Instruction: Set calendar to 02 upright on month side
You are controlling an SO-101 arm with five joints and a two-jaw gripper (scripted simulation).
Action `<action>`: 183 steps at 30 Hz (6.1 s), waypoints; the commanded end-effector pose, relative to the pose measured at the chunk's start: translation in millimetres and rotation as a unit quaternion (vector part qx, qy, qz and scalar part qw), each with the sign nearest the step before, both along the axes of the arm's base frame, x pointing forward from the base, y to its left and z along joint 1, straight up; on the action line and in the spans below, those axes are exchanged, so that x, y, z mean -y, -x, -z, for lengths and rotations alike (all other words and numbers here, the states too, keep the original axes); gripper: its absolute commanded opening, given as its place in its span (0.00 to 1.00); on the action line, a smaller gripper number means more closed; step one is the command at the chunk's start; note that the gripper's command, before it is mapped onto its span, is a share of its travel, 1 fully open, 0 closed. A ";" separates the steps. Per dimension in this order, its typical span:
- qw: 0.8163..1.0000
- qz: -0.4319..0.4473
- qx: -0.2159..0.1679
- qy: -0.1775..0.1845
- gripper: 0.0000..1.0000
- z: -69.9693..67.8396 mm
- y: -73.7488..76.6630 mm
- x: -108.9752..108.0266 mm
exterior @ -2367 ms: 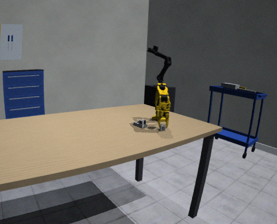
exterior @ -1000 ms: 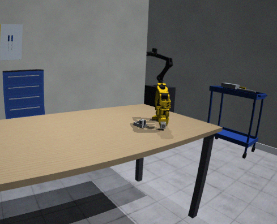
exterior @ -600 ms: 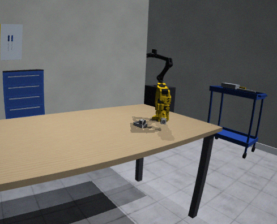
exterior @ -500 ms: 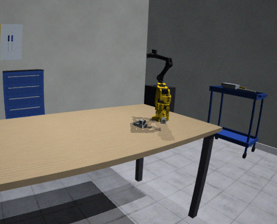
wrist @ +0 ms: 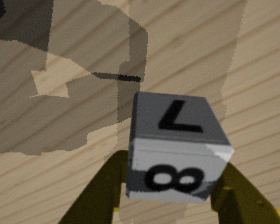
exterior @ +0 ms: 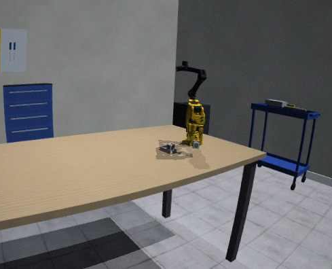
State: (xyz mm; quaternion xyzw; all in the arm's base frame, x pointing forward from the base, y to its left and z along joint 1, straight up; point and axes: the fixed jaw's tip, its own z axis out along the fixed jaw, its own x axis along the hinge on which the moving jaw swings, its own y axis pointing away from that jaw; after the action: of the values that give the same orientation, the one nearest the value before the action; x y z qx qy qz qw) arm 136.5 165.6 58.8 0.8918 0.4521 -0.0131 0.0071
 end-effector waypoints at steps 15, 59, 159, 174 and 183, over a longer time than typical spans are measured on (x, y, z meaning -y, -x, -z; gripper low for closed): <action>0.999 0.020 0.023 -0.032 0.00 -14.8 -2.3 -6.9; 0.804 0.594 0.014 -0.029 0.00 -14.4 6.4 -4.1; -0.199 0.980 0.027 -0.007 0.00 -4.7 31.0 316.1; -0.237 0.971 0.027 -0.006 0.00 -4.1 43.6 322.7; -0.253 0.967 0.029 -0.007 0.00 -4.9 49.1 322.2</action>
State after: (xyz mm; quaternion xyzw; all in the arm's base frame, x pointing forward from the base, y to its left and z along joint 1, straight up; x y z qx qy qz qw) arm 86.8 -151.5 56.2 -0.2205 0.9754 0.0021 -0.0014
